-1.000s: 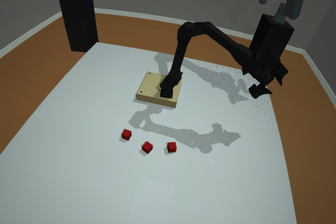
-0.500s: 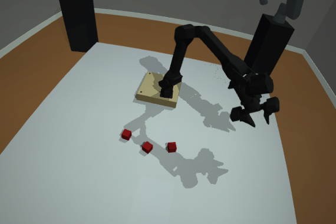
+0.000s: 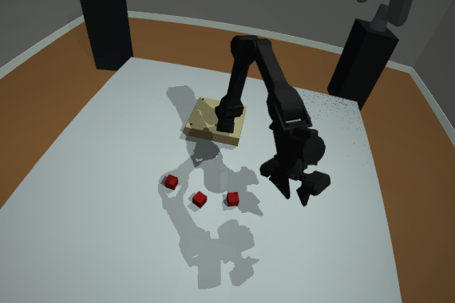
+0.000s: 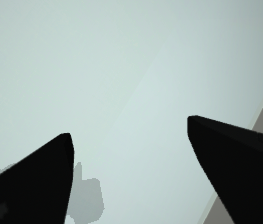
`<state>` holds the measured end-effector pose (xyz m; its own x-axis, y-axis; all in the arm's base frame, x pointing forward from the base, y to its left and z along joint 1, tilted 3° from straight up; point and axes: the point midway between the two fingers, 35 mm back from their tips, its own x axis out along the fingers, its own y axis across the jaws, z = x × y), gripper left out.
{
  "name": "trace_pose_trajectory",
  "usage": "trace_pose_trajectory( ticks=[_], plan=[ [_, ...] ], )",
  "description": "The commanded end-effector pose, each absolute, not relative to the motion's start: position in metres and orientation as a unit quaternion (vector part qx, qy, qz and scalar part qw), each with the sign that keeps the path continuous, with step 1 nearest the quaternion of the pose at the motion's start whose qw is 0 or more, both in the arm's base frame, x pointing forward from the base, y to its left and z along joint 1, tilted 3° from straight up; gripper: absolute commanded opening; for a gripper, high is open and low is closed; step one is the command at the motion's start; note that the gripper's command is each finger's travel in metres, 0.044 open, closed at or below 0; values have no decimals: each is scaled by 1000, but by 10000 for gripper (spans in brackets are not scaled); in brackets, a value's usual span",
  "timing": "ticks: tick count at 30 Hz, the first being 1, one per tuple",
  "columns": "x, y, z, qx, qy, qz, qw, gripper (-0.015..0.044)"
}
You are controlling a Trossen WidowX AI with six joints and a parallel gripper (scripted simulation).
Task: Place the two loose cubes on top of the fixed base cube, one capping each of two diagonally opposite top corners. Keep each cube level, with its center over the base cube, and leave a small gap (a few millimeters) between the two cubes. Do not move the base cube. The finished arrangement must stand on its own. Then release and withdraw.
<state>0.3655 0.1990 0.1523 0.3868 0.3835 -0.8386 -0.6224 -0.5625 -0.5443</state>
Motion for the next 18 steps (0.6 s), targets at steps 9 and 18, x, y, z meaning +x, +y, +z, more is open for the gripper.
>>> trace_pose_trajectory(
  ticks=[9, 18],
  plan=[
    [379, 53, 129, -643, 282, 509, 498, 265],
    [352, -46, 117, -573, 412, 480, 521, 265]
  ],
)
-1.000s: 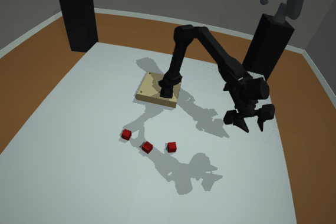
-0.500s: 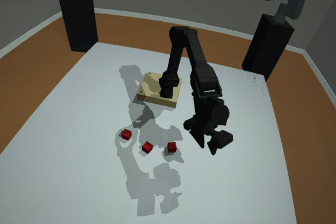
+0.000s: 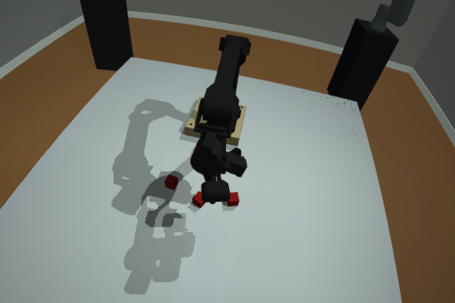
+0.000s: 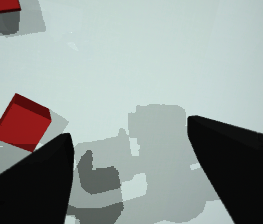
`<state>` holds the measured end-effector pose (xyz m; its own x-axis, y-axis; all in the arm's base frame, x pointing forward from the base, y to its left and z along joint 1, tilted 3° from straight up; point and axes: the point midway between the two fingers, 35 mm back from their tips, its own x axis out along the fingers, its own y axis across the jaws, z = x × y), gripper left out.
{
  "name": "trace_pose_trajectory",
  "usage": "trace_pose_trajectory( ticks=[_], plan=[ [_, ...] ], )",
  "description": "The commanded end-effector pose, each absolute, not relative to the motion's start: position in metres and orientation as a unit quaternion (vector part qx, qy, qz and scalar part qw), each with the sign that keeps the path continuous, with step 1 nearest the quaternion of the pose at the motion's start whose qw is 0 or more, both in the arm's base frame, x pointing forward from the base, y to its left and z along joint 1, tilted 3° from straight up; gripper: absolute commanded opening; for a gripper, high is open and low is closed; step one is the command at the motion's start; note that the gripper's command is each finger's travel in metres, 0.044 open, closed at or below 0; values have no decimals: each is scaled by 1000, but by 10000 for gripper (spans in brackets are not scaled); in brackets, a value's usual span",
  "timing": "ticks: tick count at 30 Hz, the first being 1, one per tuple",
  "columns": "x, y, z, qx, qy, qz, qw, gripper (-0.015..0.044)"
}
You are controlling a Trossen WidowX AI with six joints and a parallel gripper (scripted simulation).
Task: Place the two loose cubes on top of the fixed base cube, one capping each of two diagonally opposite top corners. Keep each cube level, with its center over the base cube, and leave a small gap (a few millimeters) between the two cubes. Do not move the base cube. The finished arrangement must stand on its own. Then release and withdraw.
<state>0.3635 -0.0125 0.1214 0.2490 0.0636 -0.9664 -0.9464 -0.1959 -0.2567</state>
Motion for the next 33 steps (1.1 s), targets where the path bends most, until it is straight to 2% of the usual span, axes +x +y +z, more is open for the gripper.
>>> trace_pose_trajectory(
  ticks=[1, 13, 18, 25, 33],
  plan=[
    [347, -56, 116, -563, 426, 477, 523, 265],
    [276, -152, 110, -439, 559, 443, 546, 265],
    [275, -153, 109, -437, 561, 443, 546, 265],
    [274, -154, 53, -437, 561, 443, 546, 265],
    [273, -154, 40, -437, 561, 443, 546, 265]
  ],
)
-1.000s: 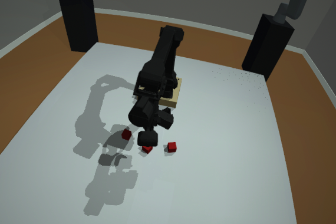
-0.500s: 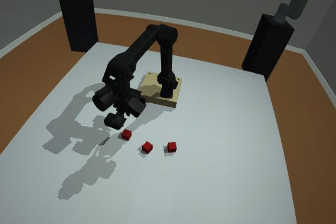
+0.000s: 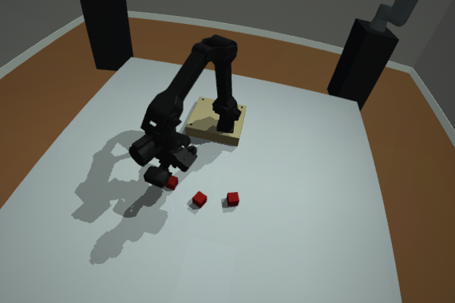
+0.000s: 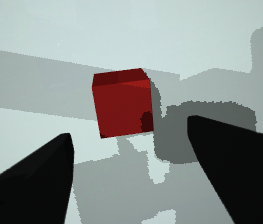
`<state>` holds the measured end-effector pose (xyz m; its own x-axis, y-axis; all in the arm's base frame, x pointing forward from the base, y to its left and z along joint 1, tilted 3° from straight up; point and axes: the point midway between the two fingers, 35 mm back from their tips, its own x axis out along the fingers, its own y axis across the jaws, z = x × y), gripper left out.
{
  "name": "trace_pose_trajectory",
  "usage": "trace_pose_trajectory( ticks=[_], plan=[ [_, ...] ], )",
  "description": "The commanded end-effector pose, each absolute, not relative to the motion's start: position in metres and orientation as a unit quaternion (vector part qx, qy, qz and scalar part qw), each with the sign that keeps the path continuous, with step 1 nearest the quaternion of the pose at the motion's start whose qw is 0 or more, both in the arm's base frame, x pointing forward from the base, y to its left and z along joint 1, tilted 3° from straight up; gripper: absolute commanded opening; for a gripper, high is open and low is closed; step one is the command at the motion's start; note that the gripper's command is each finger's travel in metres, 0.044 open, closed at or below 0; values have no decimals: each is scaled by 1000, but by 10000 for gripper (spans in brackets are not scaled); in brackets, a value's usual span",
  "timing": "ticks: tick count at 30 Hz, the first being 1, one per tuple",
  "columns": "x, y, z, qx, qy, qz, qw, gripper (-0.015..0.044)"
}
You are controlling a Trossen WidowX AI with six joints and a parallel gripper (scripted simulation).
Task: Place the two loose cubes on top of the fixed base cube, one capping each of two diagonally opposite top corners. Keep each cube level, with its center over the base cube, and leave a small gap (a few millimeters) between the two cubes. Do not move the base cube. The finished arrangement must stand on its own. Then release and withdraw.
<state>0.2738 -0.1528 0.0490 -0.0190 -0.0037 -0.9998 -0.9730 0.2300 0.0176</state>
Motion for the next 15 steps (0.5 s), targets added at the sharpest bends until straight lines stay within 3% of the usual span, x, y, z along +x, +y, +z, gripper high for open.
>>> trace_pose_trajectory(
  ticks=[1, 15],
  plan=[
    [273, -154, 36, -437, 561, 443, 546, 265],
    [273, -154, 19, -437, 561, 443, 546, 265]
  ],
)
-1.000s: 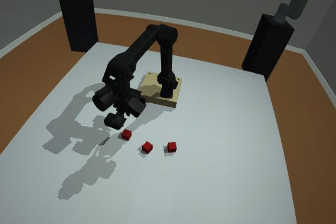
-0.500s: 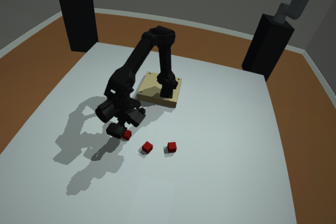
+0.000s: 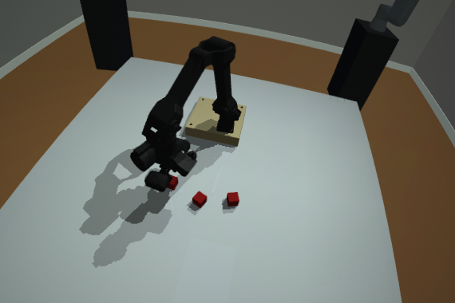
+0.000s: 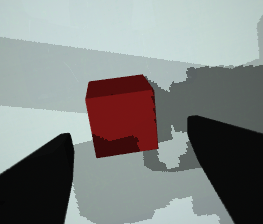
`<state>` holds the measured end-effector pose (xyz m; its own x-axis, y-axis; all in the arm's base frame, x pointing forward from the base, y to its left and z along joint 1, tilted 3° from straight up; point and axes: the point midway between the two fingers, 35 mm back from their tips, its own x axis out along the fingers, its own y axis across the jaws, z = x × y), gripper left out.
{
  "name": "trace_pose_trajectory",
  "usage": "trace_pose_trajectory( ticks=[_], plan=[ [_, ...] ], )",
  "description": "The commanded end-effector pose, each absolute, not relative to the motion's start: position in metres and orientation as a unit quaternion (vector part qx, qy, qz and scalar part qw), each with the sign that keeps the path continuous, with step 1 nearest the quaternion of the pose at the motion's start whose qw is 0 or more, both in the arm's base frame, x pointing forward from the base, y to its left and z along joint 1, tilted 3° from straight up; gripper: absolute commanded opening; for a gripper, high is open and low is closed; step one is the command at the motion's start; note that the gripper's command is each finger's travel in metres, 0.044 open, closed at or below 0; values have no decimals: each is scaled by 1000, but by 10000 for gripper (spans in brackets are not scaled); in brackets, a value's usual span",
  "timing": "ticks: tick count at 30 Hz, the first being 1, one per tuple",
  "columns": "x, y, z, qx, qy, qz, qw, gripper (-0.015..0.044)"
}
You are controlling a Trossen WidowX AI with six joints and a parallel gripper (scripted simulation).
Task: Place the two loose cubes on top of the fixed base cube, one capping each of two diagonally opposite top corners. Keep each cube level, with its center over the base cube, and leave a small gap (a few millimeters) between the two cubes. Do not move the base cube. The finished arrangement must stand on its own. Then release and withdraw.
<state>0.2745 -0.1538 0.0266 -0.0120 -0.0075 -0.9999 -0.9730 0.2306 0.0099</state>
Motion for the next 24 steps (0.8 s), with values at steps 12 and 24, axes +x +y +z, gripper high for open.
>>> trace_pose_trajectory(
  ticks=[12, 24],
  plan=[
    [272, -154, 0, -437, 561, 443, 546, 265],
    [272, -154, 2, -437, 561, 443, 546, 105]
  ],
)
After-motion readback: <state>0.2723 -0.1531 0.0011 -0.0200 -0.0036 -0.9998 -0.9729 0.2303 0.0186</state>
